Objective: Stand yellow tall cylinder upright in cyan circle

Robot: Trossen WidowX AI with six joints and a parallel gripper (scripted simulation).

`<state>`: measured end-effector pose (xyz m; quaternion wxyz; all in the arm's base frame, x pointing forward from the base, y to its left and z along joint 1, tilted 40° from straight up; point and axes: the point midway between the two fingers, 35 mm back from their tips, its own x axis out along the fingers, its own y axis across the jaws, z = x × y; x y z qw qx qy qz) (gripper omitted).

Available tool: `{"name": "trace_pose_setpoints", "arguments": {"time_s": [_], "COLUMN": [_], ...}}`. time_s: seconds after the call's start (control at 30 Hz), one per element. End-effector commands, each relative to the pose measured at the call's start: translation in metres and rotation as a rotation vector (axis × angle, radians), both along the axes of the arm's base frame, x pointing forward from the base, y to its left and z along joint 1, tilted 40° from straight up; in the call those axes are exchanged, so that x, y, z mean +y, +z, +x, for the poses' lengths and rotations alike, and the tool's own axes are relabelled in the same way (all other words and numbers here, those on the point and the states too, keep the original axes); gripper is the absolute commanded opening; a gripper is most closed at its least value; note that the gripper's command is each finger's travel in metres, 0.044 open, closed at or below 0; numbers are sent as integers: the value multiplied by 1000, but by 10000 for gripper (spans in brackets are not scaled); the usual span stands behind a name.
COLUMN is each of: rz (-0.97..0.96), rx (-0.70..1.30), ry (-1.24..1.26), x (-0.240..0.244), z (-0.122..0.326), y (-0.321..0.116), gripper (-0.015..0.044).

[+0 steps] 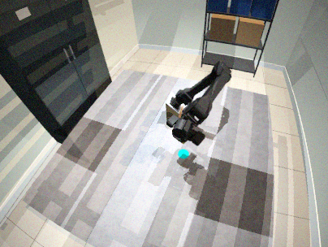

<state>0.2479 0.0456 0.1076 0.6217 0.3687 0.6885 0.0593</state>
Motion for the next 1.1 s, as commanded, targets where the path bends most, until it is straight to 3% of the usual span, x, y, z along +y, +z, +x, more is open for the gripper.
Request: {"name": "trace_pose_setpoints", "arguments": {"time_s": [0.0, 1.07], "rz": [-34, -228], "rx": [-2, -21], "ry": [1, 20], "x": [1, 6], "z": [-3, -12], "y": [-2, -22], "gripper": [105, 105]}}
